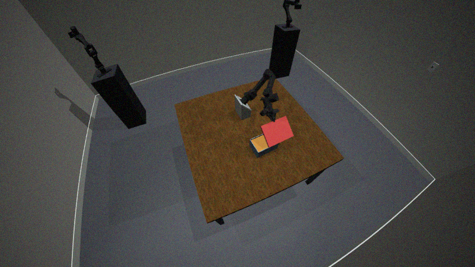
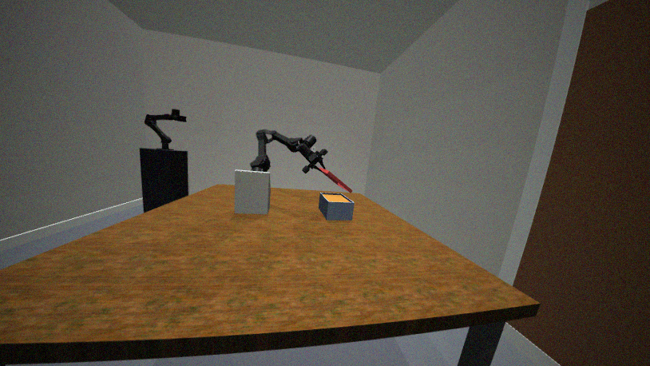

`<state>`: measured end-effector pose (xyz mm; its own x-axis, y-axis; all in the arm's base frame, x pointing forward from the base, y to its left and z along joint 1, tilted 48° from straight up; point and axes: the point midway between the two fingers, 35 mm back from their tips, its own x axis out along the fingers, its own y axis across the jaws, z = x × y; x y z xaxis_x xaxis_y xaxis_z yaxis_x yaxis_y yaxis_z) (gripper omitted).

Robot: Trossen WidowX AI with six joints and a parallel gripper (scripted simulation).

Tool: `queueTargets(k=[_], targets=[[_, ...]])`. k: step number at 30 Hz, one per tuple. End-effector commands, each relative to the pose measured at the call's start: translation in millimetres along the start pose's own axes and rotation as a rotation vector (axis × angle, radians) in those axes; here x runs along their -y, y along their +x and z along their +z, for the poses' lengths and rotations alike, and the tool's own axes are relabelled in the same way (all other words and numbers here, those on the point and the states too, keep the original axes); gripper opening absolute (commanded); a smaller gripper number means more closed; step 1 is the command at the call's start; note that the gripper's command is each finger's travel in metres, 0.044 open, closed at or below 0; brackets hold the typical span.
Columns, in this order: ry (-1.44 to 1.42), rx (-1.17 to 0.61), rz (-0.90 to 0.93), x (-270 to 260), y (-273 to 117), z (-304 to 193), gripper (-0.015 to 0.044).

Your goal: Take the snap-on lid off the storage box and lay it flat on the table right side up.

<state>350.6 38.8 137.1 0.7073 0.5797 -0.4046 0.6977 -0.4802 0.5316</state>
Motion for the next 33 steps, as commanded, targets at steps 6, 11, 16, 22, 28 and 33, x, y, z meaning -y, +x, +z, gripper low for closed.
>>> queueTargets(k=[6,11,16,22,28,33], targets=[[0.0,0.004,0.011,-2.3,-2.3,-17.3,0.0],[0.0,0.004,0.011,-1.7,-2.9,-27.3,0.0],[0.0,0.004,0.011,-1.1,-3.6,-37.4,0.0],[0.001,0.004,0.011,-0.5,-4.4,-49.4,0.0],[0.001,0.003,0.012,0.2,-5.3,-61.5,0.0],[0.001,0.003,0.012,0.8,-6.0,-71.5,0.0]])
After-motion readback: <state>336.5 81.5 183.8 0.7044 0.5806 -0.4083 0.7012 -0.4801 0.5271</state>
